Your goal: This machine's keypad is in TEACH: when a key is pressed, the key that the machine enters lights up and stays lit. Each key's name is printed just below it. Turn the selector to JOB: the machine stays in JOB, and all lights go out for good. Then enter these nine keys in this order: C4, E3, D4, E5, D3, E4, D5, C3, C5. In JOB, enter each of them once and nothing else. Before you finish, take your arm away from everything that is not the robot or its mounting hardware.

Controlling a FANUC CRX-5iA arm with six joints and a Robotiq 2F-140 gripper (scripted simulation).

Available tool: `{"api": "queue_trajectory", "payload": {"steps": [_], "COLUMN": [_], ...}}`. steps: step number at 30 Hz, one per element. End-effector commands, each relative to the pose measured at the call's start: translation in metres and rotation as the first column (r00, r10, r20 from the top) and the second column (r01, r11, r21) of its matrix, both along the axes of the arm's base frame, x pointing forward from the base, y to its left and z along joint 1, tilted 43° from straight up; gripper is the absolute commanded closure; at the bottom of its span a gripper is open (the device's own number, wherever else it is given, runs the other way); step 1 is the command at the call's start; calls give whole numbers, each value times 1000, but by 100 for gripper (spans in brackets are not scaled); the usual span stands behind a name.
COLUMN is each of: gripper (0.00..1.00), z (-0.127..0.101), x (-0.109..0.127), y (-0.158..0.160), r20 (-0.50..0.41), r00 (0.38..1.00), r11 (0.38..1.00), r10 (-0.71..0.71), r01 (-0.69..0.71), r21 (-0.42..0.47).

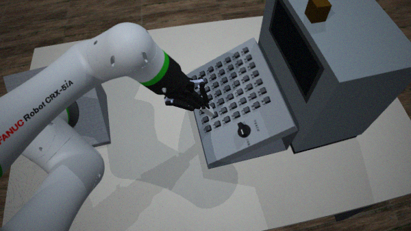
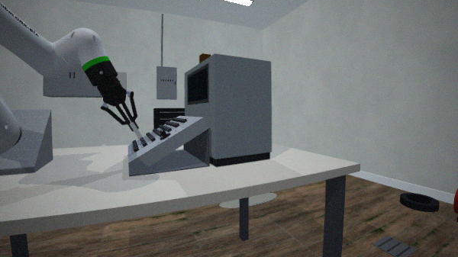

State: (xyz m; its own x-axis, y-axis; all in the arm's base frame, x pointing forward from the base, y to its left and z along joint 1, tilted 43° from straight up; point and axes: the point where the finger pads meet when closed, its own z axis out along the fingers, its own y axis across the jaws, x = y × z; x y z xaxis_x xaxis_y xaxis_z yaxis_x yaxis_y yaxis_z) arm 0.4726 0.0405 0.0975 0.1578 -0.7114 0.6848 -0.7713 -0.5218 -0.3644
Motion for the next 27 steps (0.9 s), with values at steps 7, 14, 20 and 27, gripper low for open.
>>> {"api": "queue_trajectory", "payload": {"steps": [7,14,20,27], "gripper": [100,100,100,100], "z": [6,6,-8,-26], "x": [-5,-6,0,8], "y": [4,5,34,67], "r20": [0,0,0,0], "r00": [1000,1000,1000,1000], "r11": [1000,1000,1000,1000], "r10": [0,0,0,0], "r01": [0,0,0,0], "r21": [0,0,0,0]}}
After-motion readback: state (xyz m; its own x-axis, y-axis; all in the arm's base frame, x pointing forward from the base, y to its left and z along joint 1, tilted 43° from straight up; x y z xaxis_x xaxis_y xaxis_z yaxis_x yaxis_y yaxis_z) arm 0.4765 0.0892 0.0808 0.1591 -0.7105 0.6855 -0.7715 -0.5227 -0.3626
